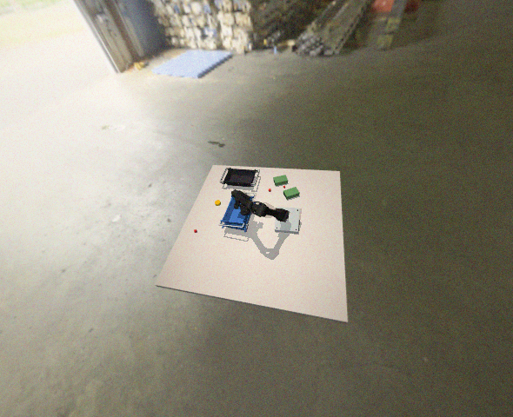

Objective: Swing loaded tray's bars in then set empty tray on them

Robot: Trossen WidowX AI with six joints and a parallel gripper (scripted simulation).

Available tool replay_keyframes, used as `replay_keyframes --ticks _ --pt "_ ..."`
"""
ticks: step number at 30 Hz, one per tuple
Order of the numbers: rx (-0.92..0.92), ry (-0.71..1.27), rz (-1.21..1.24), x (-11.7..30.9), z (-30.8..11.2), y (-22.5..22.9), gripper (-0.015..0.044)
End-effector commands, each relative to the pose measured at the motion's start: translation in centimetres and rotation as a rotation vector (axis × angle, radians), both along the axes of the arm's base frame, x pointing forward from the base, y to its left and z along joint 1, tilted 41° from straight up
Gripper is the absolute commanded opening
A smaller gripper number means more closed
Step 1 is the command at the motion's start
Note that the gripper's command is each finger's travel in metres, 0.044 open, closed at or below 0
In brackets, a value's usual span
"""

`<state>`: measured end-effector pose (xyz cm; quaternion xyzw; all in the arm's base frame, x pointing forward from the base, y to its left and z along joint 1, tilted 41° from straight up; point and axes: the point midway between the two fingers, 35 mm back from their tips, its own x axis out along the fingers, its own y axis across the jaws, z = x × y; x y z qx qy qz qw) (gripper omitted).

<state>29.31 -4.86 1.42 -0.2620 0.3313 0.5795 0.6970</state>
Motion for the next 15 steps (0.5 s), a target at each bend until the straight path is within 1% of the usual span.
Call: replay_keyframes --ticks 1,15 --pt "0.004 0.017 0.005 -0.31 -0.55 0.67 0.0" --pt "0.004 0.017 0.005 -0.35 -0.84 0.91 0.0"
